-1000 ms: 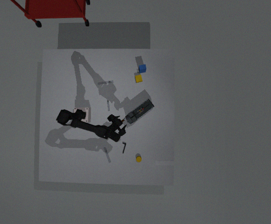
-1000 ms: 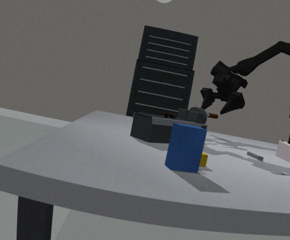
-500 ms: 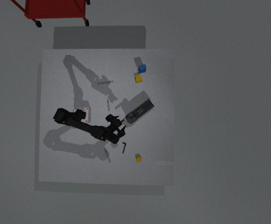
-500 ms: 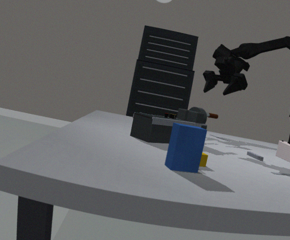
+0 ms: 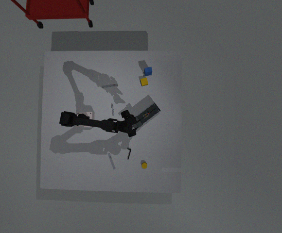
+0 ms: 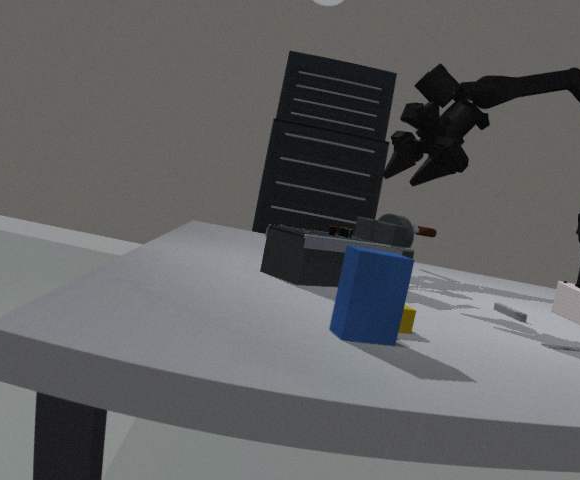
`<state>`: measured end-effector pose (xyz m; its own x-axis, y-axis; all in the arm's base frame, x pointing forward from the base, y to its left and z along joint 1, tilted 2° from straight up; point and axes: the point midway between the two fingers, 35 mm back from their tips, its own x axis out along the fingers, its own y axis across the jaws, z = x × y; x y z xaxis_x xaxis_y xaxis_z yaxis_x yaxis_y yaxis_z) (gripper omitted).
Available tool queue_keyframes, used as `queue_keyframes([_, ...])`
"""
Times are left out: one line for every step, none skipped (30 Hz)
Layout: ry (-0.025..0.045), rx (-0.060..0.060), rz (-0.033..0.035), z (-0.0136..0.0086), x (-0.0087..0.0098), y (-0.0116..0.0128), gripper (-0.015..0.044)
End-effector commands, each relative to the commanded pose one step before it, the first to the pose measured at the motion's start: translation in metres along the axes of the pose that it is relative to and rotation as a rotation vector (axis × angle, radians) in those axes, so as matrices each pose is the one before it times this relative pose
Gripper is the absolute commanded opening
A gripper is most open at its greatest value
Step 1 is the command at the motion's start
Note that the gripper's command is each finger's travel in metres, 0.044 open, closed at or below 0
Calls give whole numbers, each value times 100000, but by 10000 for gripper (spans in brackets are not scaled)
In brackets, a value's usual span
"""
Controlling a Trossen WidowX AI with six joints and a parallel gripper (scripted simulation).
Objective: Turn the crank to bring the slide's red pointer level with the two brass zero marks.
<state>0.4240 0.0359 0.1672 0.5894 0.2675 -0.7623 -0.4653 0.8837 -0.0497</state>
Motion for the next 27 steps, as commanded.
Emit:
queue_keyframes([-3971, 11096, -11382, 2832, 1453, 889, 440])
queue_keyframes([-1375, 2681, -2292, 567, 216, 348, 440])
queue_keyframes([-1267, 2293, -1835, 463, 161, 321, 440])
queue_keyframes([-813, 1407, -1070, 273, 88, 208, 440])
queue_keyframes([-280, 474, -351, 90, 28, 72, 440])
queue_keyframes([-1, 0, 0, -73, 97, 10, 440])
queue_keyframes([-2, 1, 1, -220, 290, 29, 440])
queue_keyframes([-3, 1, 1, -374, 475, 50, 440])
queue_keyframes([-2, 2, 2, -485, 585, 65, 440])
queue_keyframes([0, 2, 2, -501, 572, 67, 440])
queue_keyframes([2, 2, 2, -515, 554, 69, 440])
queue_keyframes([4, 2, 2, -528, 537, 71, 440])
queue_keyframes([6, 2, 2, -537, 516, 72, 440])
queue_keyframes([6, 2, 2, -433, 396, 58, 440])
queue_keyframes([4, 1, 1, -263, 232, 35, 440])
queue_keyframes([1, 0, 0, -88, 76, 12, 440])
queue_keyframes([0, 0, 0, 0, 0, 0, 440])
queue_keyframes([0, 0, 0, 0, 0, 0, 440])
queue_keyframes([0, 0, 0, 0, 0, 0, 440])
queue_keyframes([0, 0, 0, 0, 0, 0, 440])
queue_keyframes([0, 0, 0, 0, 0, 0, 440])
queue_keyframes([0, 0, 0, 0, 0, 0, 440])
queue_keyframes([0, 0, 0, 0, 0, 0, 440])
queue_keyframes([0, 0, 0, 0, 0, 0, 440])
queue_keyframes([0, 0, 0, 0, 0, 0, 440])
queue_keyframes([0, 0, 0, 0, 0, 0, 440])
queue_keyframes([0, 0, 0, 0, 0, 0, 440])
